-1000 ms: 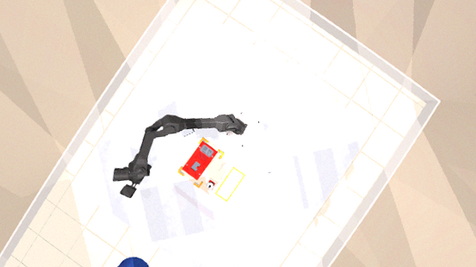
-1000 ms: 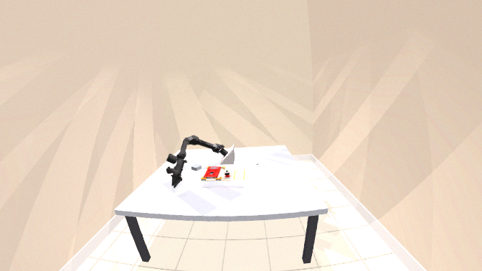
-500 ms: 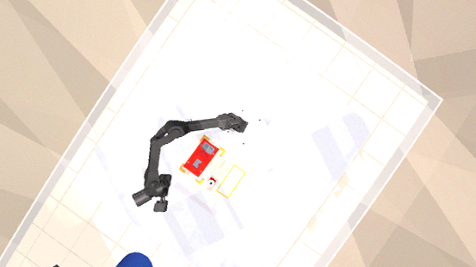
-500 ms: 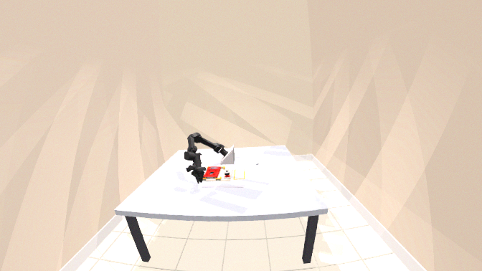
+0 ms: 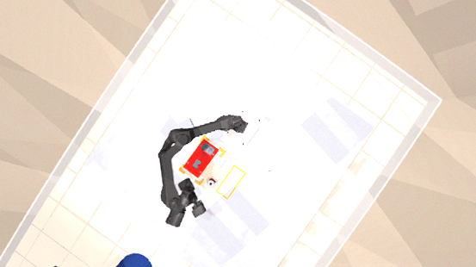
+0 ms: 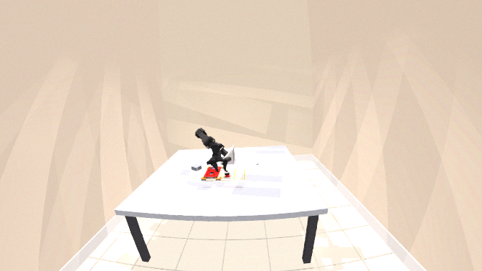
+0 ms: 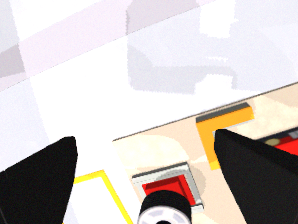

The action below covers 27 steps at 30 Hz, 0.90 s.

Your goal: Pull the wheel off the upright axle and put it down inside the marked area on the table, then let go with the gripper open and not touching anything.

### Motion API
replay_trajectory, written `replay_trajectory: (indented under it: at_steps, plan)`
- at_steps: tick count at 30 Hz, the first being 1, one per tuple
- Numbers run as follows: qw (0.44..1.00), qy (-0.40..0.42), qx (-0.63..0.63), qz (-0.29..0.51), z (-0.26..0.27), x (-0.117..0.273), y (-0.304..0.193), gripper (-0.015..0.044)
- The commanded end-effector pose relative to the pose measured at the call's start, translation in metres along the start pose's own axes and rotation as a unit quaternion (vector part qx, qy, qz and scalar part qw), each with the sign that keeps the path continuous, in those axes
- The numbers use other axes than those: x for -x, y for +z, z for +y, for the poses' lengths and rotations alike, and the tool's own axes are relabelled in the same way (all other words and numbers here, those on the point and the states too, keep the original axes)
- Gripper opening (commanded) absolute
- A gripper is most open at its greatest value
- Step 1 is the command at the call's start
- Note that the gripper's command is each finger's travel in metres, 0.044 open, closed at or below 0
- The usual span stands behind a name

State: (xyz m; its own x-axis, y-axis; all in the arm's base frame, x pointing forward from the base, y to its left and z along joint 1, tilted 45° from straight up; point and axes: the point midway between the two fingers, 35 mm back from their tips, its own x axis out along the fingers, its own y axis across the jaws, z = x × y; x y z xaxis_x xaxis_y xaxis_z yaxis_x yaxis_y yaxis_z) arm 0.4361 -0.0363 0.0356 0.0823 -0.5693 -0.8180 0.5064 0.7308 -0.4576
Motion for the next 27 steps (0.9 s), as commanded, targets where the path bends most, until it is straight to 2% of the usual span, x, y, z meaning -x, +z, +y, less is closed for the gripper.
replay_trajectory:
  at_steps: [1,7,20,27]
  plan:
    - [0.995,-0.043,0.084,0.030,0.009,0.012,-0.042,0.0300]
    - [0.973,-0.106,0.198,0.060,0.009,0.032,-0.091,0.0300]
    - [0.973,-0.106,0.197,0.060,0.012,0.030,-0.081,0.0300]
    - [0.973,-0.106,0.197,0.060,0.005,0.003,-0.081,0.0300]
